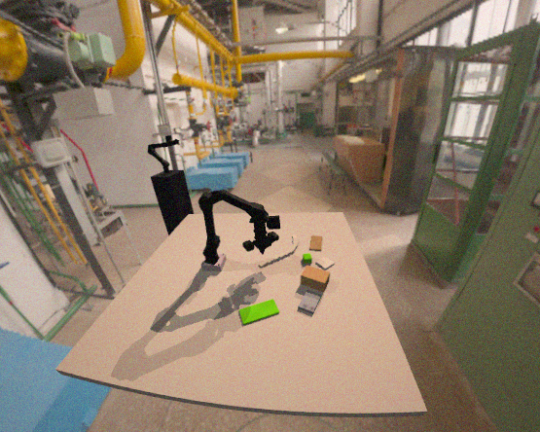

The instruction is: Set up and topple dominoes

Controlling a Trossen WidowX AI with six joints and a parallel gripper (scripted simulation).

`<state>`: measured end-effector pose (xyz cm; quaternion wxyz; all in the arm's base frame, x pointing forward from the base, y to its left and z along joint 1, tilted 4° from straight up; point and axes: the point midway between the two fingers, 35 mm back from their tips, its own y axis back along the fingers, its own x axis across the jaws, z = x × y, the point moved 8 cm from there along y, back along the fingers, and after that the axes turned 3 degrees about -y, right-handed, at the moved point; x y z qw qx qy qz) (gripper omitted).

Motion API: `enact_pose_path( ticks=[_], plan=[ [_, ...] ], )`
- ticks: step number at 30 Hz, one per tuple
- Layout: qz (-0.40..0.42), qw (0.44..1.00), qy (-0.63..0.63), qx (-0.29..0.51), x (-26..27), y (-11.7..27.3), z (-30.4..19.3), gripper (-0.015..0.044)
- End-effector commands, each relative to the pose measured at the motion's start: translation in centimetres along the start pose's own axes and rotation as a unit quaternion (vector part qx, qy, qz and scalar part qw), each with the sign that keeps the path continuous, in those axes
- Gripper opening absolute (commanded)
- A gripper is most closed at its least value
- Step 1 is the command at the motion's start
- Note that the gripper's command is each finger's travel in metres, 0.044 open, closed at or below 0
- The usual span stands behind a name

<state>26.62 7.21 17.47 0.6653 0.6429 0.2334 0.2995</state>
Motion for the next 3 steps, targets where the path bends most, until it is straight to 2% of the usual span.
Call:
enact_pose_path(
  ticks=[1, 3],
  plan=[
    [0.001, 1.0, -0.003, 0.001, 0.02, 0.04, -0.02, 0.0],
    [0.001, 1.0, -0.003, 0.001, 0.02, 0.04, -0.02, 0.0]
  ],
)
